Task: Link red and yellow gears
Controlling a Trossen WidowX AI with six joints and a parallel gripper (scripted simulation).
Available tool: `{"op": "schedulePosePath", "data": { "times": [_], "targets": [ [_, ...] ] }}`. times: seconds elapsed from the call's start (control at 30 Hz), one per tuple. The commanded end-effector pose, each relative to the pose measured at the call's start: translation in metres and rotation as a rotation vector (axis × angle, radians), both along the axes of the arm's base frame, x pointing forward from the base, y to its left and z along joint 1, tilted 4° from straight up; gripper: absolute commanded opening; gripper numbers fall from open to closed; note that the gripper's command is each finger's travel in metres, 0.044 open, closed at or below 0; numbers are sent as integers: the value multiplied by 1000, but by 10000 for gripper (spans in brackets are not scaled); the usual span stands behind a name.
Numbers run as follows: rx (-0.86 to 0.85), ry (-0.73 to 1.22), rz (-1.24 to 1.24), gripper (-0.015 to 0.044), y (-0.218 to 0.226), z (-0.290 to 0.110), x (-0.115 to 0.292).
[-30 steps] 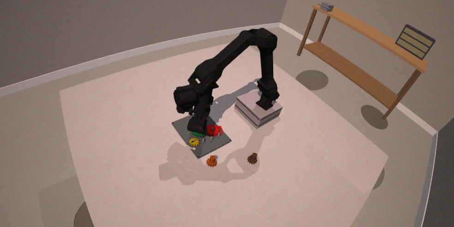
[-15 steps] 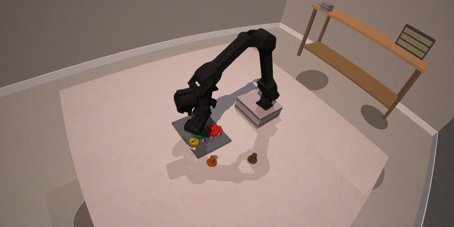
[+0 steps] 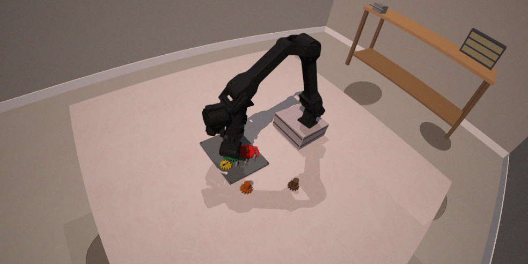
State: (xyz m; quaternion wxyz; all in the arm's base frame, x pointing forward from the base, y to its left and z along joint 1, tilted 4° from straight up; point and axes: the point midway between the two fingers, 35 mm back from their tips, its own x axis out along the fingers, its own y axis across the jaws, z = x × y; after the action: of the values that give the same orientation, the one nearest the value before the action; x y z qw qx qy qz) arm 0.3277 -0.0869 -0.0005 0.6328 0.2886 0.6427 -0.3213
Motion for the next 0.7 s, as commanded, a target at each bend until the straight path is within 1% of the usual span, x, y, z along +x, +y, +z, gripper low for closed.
{"op": "schedulePosePath", "data": {
  "times": [0.0, 0.3, 0.67],
  "targets": [
    [-1, 3, 55, 0, -1, -1, -1],
    [-1, 2, 37, 0, -1, -3, 1],
    [-8, -5, -160, 0, 0, -6, -1]
  ]
}}
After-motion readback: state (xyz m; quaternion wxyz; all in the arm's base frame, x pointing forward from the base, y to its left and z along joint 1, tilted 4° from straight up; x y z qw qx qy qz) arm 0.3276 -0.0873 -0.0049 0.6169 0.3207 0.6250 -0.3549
